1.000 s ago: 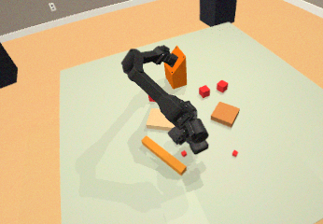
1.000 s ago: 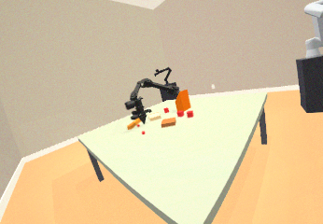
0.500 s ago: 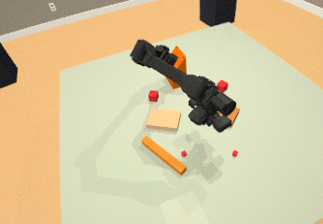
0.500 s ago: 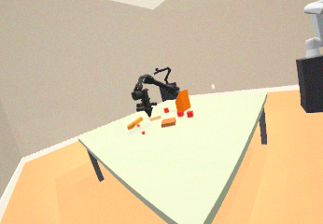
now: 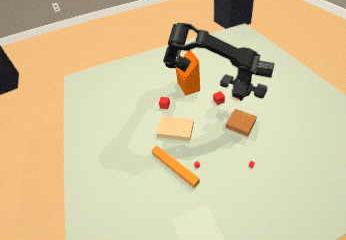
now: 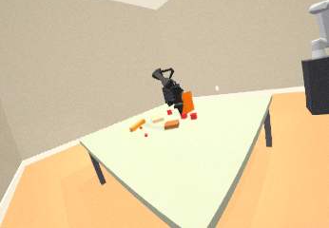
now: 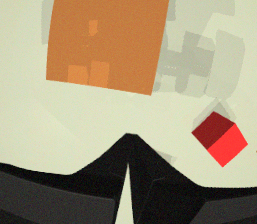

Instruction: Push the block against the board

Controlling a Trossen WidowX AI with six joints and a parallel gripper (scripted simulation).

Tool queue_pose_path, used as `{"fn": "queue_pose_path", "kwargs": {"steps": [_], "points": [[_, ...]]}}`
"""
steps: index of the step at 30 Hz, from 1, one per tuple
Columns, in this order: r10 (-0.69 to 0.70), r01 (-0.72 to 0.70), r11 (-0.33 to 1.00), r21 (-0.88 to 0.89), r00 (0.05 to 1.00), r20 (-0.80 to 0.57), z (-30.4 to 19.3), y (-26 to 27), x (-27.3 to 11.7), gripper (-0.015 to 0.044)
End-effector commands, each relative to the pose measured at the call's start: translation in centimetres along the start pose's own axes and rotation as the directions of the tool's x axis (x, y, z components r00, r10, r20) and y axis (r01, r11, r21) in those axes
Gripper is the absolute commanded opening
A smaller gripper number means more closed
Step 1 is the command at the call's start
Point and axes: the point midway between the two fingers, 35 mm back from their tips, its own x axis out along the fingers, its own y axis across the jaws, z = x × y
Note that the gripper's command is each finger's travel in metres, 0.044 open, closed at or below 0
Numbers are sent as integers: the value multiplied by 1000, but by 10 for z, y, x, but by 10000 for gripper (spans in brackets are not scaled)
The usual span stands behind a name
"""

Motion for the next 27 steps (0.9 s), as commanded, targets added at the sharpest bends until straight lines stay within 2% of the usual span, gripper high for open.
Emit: {"fn": "queue_pose_path", "kwargs": {"steps": [1, 3, 5, 27], "points": [[-5, 5, 1000, 13, 1000, -9, -1, -1, 15, 0], [-6, 6, 1000, 13, 1000, -7, -1, -1, 46, 0], [-7, 7, 1000, 13, 1000, -6, -1, -2, 58, 0], [-5, 5, 1000, 13, 1000, -8, 25, 0, 57, 0]]}}
